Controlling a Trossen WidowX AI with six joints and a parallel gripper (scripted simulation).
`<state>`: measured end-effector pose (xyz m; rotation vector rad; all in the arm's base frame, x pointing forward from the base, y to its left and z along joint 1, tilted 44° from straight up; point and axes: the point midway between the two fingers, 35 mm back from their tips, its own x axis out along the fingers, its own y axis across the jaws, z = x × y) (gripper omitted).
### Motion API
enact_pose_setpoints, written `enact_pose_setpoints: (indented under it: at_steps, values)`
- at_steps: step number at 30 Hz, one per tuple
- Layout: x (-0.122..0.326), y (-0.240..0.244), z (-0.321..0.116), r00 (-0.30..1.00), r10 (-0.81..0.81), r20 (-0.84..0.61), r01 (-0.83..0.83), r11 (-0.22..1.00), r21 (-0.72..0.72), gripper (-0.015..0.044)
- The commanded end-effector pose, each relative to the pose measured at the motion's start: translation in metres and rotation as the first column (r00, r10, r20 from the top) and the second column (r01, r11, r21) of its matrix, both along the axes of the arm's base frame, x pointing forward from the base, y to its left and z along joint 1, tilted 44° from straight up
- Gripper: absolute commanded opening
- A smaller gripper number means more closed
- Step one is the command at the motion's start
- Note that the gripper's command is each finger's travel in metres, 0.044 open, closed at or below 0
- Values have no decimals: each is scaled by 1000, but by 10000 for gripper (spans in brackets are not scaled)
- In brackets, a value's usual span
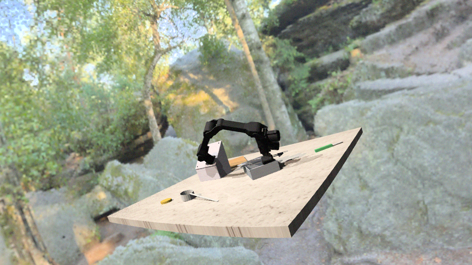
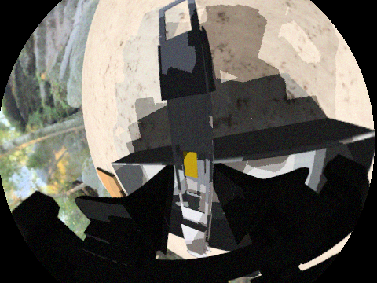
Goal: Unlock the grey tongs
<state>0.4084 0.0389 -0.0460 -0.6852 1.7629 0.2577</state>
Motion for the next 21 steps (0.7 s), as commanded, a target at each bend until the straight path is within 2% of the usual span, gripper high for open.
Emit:
enact_pose_setpoints:
  at_steps: [1,8,15,21]
  values:
    - [0,0,1,1000,0,1,0,1000,0,76]
    - [0,0,1,1000,0,1,0,1000,0,30]
    - [0,6,7,1000,0,0,0,1000,1,-150]
    - [-10,51,53,1000,4,-5,-4,1000,0,-150]
